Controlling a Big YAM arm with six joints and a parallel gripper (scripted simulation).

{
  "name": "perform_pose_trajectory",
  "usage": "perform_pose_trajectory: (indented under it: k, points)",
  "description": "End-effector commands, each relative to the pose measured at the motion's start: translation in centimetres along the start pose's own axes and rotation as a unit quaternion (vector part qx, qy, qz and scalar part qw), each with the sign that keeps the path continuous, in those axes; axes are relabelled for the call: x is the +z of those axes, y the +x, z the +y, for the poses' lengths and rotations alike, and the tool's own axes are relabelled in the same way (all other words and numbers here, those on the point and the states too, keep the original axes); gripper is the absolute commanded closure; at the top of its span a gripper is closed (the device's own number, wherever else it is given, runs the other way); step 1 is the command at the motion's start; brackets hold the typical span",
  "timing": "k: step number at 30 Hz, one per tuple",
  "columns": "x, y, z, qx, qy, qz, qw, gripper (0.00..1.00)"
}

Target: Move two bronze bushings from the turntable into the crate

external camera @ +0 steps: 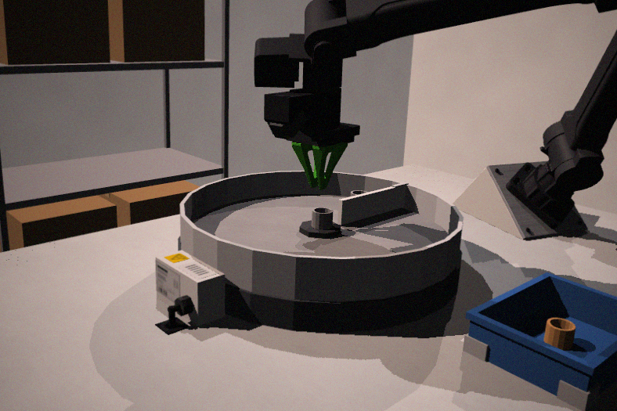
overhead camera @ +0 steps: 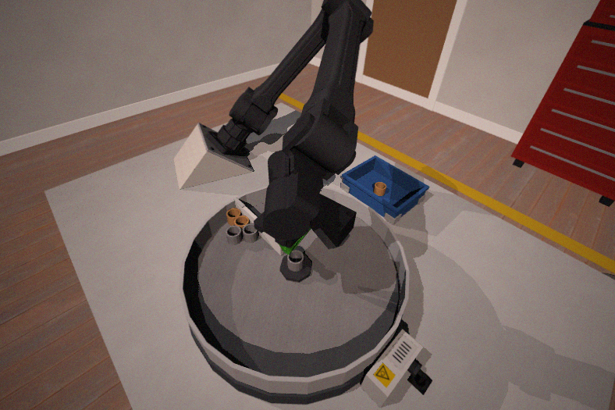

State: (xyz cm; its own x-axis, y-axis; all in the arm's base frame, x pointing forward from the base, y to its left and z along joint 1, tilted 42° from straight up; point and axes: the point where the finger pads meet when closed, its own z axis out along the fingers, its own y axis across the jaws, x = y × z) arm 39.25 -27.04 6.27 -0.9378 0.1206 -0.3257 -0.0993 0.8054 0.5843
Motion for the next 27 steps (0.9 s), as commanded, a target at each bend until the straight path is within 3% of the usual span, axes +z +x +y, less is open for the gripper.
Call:
perform_pose_trajectory:
  k: [1,17,22,27]
  points:
    - [-2.3,-2.2,-0.6,-0.022,0.019,-0.016,0.999,0.86]
    - [-2.3,-2.2,-0.6,-0.022,0.019,-0.016,0.999,0.86]
    - [-3.8,-2.0,-0.7,-0.020,0.026,-0.022,0.999,0.86]
    - [-4.1,-2.0,-0.6,-0.021,0.027,-0.023,0.999,0.86]
